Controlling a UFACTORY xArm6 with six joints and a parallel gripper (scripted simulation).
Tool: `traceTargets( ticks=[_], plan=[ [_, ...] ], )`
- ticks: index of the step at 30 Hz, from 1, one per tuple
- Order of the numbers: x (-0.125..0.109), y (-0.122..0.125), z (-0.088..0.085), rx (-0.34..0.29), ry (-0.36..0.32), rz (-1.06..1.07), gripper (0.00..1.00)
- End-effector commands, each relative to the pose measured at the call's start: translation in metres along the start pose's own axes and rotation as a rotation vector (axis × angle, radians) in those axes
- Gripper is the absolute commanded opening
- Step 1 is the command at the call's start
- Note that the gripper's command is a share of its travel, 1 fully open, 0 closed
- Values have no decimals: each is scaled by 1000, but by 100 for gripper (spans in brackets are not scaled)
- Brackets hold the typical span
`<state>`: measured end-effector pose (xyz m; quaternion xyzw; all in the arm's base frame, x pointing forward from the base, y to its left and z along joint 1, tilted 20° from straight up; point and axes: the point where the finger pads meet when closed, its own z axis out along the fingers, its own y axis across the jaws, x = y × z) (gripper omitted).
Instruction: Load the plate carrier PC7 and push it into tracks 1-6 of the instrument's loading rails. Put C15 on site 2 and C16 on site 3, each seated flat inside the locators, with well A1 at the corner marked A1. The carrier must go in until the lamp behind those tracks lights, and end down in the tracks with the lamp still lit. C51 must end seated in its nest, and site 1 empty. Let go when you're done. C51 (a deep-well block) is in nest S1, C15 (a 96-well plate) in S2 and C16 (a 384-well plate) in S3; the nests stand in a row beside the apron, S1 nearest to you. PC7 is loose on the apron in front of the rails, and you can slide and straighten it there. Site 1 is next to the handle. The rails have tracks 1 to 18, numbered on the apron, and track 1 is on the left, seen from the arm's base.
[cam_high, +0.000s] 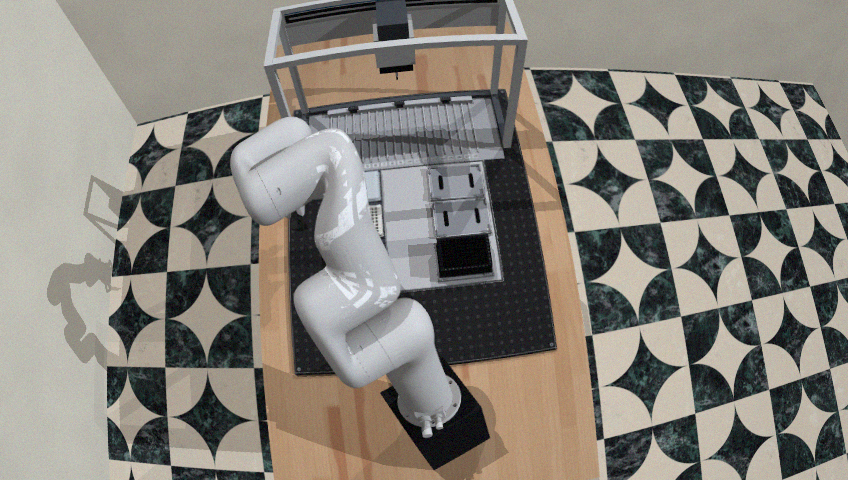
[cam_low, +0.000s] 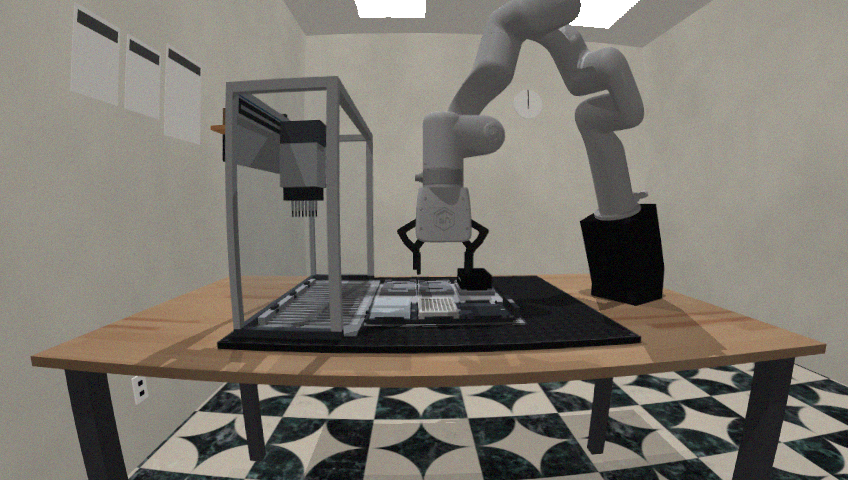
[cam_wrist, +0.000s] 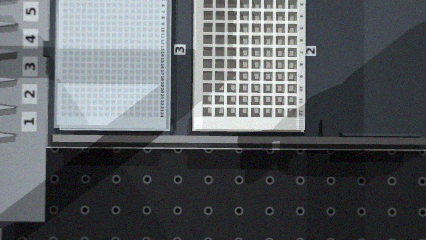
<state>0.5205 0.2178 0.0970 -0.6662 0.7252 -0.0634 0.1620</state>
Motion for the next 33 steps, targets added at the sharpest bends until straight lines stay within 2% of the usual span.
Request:
traceTargets(
  ticks=[1,4,5,7,33],
  plan=[
    [-1,-1,-2,3,-2,0,100],
    [-1,-1,-2,3,-2,0,100],
    [2,3,-2,3,-1,-33,82],
    [2,3,-2,3,-1,-33,82],
    [68,104,-2,3,0,-833,82]
  ],
)
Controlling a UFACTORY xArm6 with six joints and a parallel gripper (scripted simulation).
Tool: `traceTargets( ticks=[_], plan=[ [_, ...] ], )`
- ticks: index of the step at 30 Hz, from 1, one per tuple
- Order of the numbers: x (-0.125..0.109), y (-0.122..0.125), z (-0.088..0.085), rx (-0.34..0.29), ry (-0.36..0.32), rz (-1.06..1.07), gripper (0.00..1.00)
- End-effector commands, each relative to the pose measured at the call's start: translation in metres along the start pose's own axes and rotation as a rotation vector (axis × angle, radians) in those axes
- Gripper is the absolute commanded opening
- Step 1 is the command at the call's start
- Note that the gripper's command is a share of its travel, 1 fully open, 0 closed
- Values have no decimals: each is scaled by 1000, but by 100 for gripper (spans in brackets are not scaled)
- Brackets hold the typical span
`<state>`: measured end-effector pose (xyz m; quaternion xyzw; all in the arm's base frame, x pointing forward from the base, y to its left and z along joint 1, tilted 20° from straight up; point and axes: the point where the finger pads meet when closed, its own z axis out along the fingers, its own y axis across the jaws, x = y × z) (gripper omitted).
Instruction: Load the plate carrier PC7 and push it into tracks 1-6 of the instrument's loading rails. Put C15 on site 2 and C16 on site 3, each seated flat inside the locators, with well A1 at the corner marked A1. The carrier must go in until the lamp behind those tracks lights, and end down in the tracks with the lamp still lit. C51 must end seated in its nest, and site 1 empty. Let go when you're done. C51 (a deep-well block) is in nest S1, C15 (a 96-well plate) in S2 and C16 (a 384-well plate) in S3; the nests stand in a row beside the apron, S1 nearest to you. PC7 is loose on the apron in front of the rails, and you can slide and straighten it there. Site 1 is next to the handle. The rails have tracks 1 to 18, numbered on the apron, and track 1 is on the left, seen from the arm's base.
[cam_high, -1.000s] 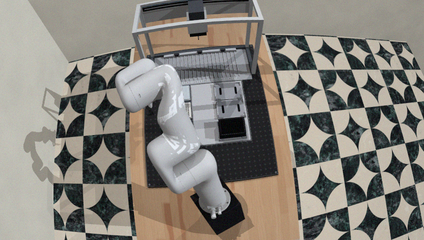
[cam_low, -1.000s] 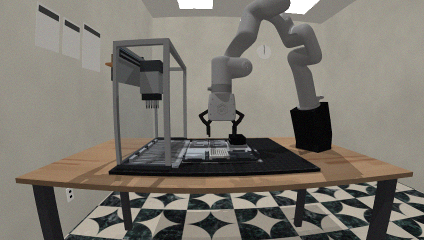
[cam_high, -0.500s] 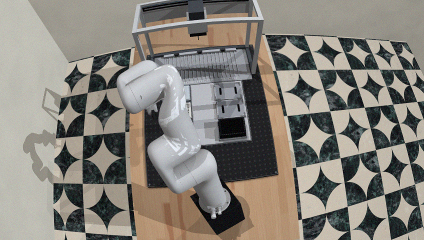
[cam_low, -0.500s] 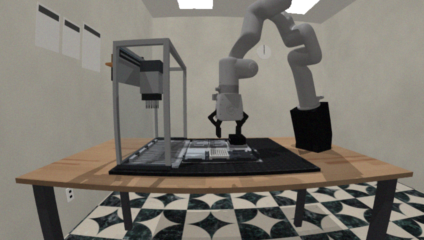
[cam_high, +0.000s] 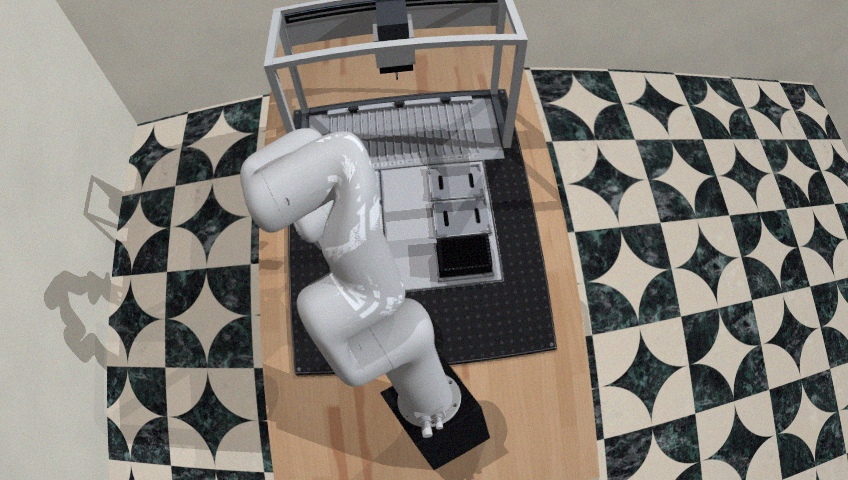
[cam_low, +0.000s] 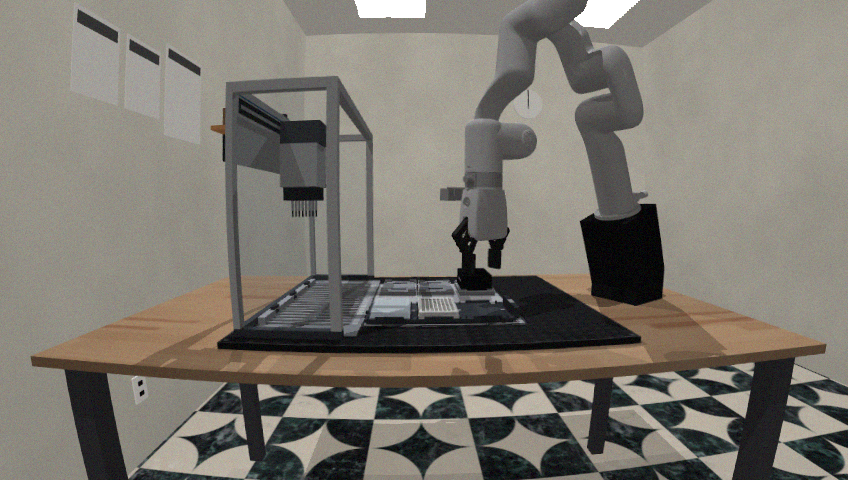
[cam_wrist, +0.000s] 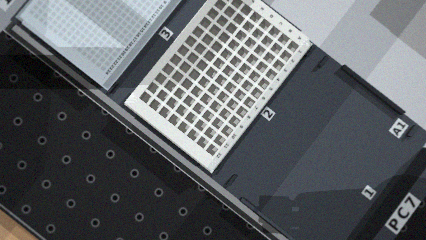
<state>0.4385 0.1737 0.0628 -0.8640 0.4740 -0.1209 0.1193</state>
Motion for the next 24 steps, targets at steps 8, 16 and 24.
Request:
traceTargets(
  ticks=[8,16,24],
  plan=[
    [-4,55,-1,23,-24,-376,82],
    [-7,95,0,26,-21,-643,82],
    [-9,130,0,29,-19,-876,82]
  ],
)
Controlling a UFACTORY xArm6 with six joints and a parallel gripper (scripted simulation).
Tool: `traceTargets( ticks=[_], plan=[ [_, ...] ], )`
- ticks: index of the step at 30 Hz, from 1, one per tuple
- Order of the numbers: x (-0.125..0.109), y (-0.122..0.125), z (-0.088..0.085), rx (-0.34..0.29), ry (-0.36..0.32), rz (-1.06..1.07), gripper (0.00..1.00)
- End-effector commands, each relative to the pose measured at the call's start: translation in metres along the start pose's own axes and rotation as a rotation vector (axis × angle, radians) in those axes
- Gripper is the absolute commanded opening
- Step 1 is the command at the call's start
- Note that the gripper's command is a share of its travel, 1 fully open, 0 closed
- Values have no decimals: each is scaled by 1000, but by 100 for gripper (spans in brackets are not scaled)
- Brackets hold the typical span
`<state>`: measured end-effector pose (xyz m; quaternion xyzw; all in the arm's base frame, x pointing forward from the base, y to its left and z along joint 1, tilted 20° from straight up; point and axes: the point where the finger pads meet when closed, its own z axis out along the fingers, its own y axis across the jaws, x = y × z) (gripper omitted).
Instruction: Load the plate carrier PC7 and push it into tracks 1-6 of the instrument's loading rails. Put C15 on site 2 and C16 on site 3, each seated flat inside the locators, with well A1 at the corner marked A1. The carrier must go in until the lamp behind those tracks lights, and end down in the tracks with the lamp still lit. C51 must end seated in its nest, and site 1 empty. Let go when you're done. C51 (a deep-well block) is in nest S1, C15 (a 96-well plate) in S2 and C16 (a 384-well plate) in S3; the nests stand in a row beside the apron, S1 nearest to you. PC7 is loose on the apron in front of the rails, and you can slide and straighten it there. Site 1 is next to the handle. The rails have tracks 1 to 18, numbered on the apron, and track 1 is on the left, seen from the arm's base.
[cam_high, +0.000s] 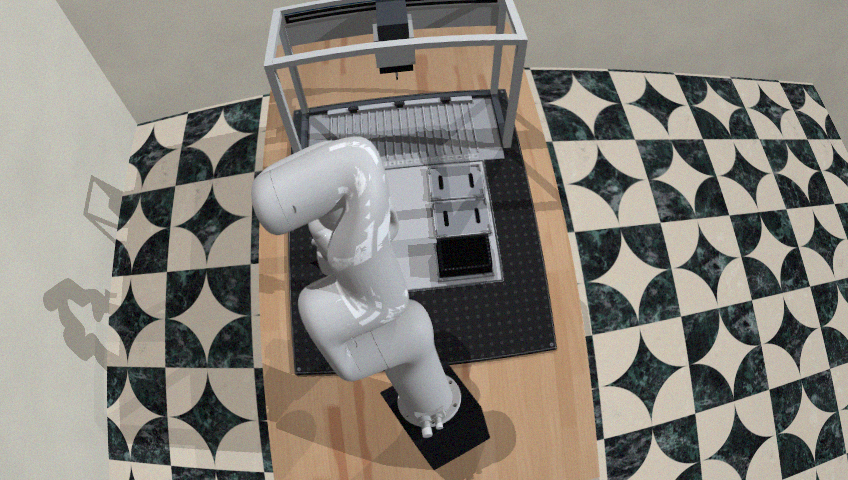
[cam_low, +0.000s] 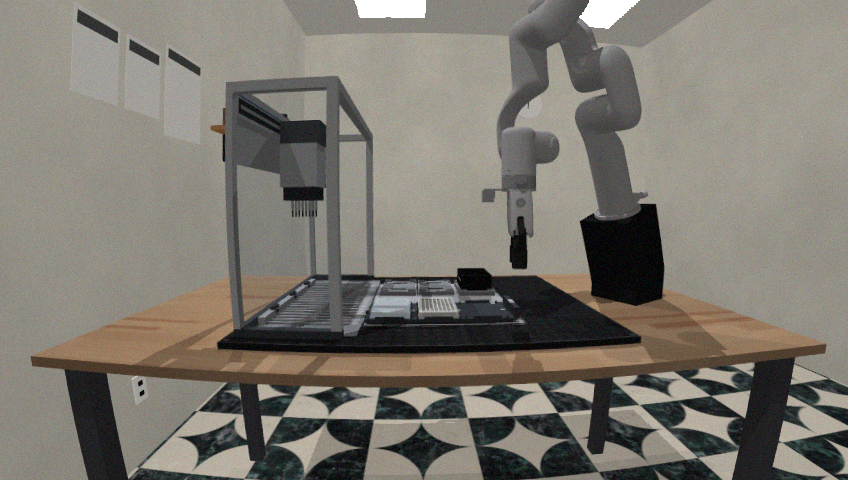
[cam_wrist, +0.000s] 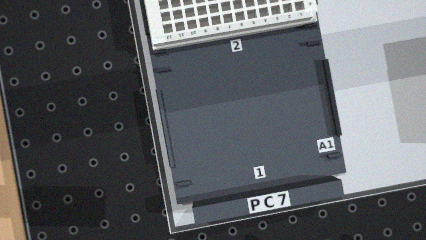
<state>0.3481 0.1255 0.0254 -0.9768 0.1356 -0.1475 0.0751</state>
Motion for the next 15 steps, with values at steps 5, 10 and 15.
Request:
traceTargets(
  ticks=[5,10,15],
  plan=[
    [-14,16,-2,20,10,-189,82],
    [-14,16,-2,20,10,-189,82],
    [-14,16,-2,20,10,-189,82]
  ],
)
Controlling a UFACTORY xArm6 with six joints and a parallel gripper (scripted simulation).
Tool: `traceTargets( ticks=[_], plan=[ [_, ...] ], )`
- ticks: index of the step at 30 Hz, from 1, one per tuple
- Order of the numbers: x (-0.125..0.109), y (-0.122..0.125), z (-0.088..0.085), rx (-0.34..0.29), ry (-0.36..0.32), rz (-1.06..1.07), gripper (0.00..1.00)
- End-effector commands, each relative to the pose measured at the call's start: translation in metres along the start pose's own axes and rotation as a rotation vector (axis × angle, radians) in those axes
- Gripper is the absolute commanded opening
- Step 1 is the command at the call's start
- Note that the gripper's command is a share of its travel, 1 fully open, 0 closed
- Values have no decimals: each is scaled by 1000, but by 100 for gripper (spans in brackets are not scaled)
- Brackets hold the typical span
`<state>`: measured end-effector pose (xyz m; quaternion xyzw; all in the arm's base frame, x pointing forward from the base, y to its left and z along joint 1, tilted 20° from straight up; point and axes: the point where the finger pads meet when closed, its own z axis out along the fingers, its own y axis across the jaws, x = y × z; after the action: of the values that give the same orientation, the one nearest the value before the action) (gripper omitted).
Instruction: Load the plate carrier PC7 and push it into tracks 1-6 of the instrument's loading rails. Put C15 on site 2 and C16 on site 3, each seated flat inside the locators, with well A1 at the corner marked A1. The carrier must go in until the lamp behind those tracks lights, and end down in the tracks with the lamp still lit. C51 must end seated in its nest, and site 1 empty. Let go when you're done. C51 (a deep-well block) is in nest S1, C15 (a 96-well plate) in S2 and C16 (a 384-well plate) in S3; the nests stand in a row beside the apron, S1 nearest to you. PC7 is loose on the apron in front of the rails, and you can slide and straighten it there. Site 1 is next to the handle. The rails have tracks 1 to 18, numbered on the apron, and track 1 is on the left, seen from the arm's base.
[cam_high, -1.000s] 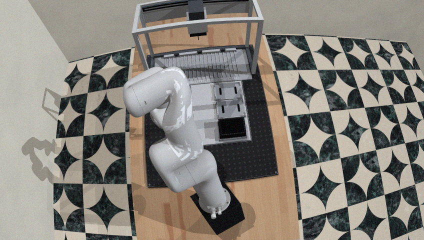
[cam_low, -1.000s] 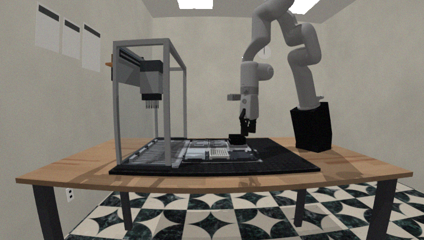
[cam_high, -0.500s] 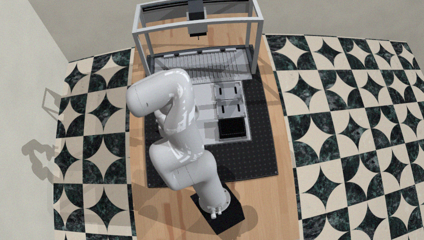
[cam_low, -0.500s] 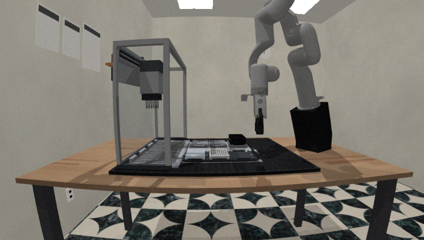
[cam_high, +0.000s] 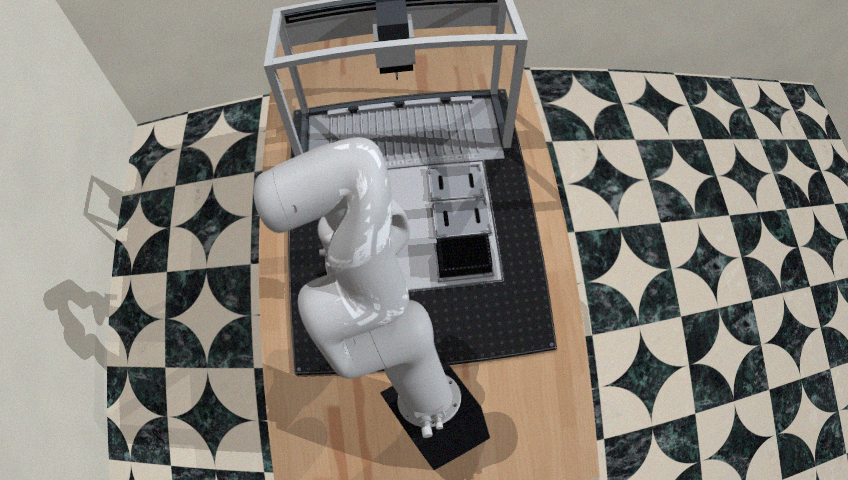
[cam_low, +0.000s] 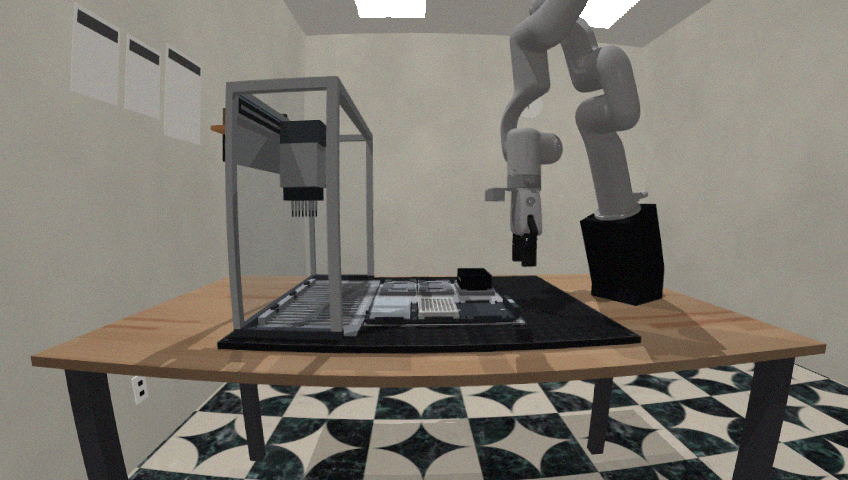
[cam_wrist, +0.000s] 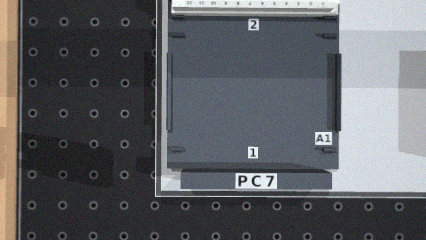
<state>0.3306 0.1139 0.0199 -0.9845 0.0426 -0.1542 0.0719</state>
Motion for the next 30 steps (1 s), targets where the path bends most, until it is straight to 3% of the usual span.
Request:
traceTargets(
  ticks=[1,5,30],
  plan=[
    [0,0,0,-3,12,-3,82],
    [0,0,0,-3,12,-3,82],
    [1,0,38,-3,12,-3,82]
  ],
)
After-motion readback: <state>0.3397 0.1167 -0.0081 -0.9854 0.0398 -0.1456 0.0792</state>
